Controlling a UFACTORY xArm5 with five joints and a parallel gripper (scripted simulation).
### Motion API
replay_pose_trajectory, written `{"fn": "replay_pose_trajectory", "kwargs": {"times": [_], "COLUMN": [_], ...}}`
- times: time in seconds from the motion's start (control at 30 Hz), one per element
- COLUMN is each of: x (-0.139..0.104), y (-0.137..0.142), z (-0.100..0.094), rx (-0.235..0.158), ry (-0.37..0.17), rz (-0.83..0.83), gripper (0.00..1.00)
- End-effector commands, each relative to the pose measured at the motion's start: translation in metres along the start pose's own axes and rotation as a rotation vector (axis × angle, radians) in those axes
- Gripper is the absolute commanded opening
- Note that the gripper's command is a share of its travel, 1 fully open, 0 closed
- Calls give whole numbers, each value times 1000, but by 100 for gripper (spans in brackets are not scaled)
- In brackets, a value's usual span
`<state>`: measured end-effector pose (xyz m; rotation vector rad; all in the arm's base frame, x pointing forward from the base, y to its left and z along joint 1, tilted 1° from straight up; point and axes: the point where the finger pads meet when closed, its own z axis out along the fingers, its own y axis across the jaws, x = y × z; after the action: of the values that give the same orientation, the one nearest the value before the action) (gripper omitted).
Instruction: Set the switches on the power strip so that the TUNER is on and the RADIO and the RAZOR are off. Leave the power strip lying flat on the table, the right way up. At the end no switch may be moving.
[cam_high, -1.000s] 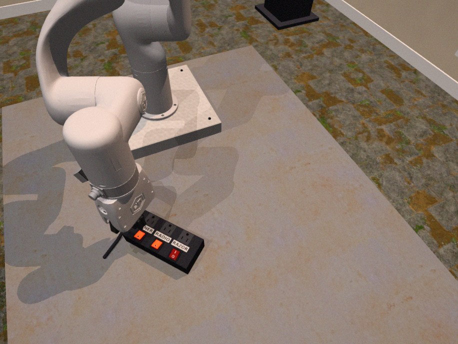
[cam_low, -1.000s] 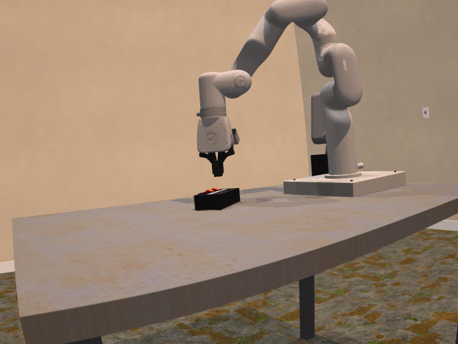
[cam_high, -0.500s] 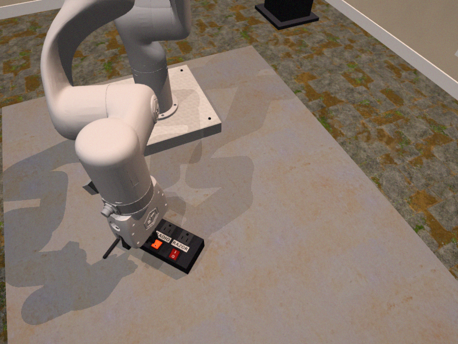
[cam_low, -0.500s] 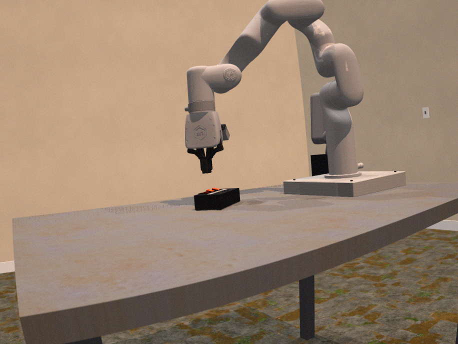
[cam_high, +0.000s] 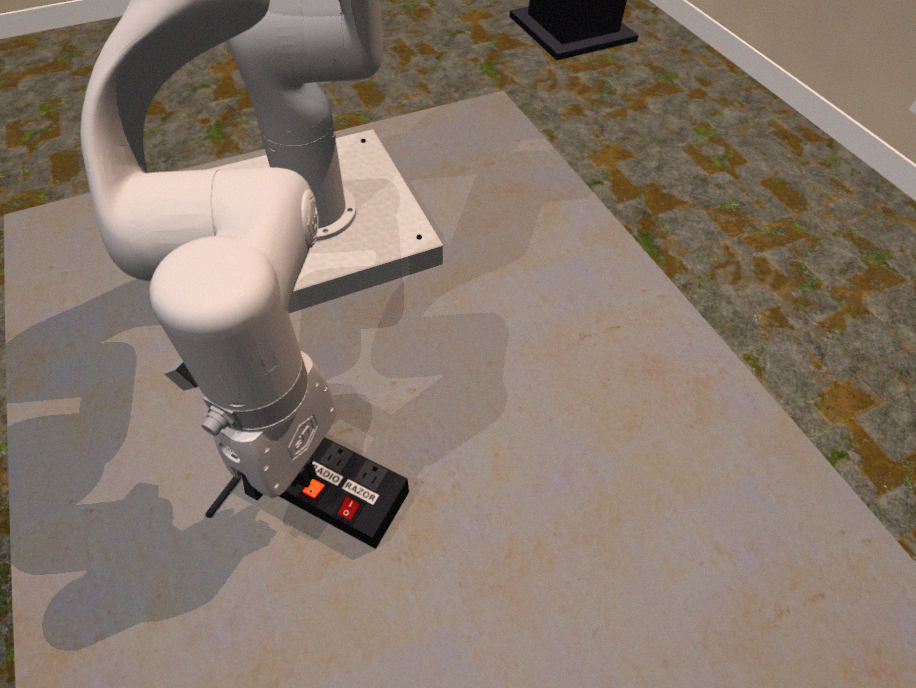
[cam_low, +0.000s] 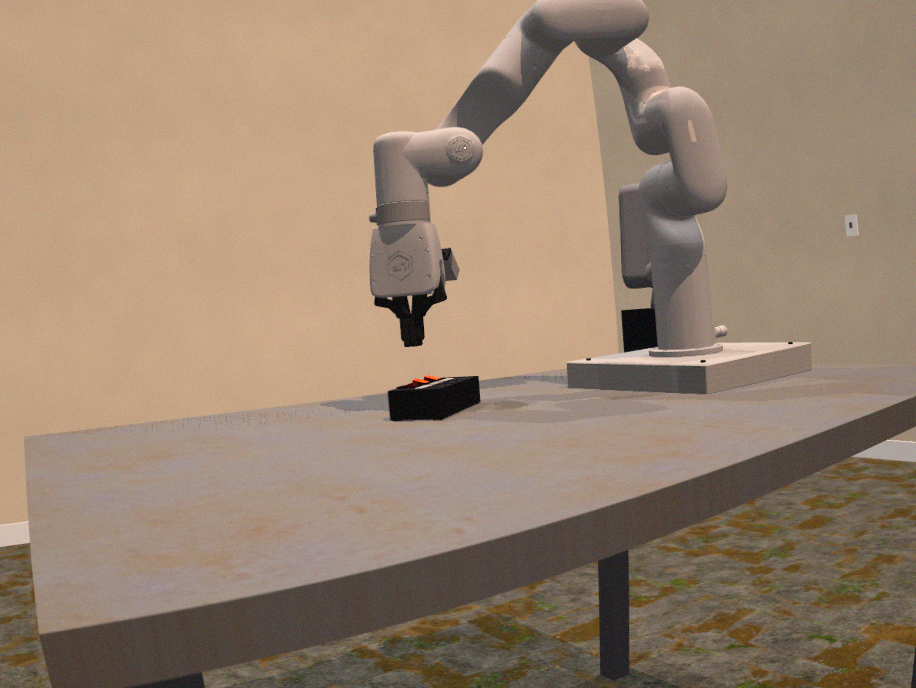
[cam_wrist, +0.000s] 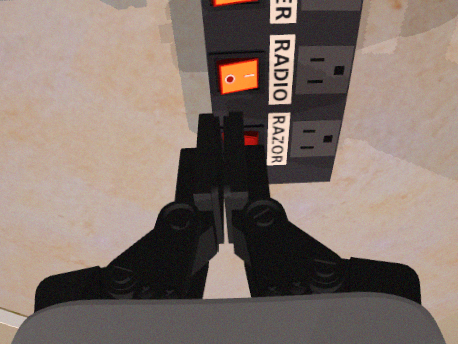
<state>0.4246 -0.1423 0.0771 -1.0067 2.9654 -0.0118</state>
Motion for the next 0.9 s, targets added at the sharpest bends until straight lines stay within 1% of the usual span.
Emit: {"fn": "replay_pose_trajectory", "kwargs": {"times": [0.0, 0.87], "x": [-1, -1], "y": [-1, -1], "z": [-1, 2], "rx": [3, 3], "ry": [-2, -2], "rz": [0, 0], "gripper": [0, 0]}}
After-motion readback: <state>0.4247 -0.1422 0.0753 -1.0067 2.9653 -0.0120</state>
